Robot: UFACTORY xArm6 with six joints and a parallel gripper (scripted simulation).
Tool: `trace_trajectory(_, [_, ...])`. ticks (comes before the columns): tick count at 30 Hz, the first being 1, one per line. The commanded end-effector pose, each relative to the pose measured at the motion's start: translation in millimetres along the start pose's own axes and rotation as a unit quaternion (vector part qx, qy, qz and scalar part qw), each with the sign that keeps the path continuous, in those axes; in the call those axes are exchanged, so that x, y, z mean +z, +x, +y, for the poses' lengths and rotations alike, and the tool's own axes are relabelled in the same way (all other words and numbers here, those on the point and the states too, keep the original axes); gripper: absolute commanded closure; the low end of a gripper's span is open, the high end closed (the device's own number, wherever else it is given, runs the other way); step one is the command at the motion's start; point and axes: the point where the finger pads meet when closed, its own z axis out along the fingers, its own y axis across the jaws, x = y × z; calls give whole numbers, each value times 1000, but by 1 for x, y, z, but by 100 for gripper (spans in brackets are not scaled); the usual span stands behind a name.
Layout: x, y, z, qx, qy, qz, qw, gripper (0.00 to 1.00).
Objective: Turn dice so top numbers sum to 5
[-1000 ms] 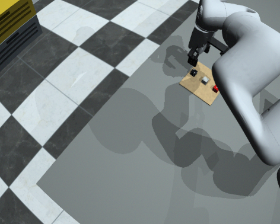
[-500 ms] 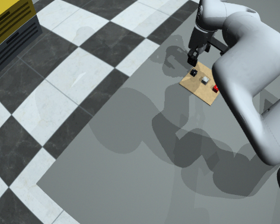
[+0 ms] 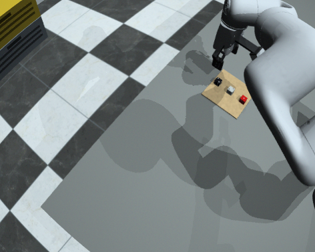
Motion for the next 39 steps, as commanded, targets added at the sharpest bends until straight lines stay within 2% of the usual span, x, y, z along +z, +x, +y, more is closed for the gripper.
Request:
trace_trajectory(1, [-27, -1, 0, -1, 1, -2, 1000, 0])
trace_trajectory(6, [-49, -1, 0, -1, 1, -2, 1000, 0])
trace_trajectory(13, [-60, -1, 0, -1, 1, -2, 1000, 0])
trace_trajectory(39, [-61, -1, 0, -1, 1, -2, 1000, 0])
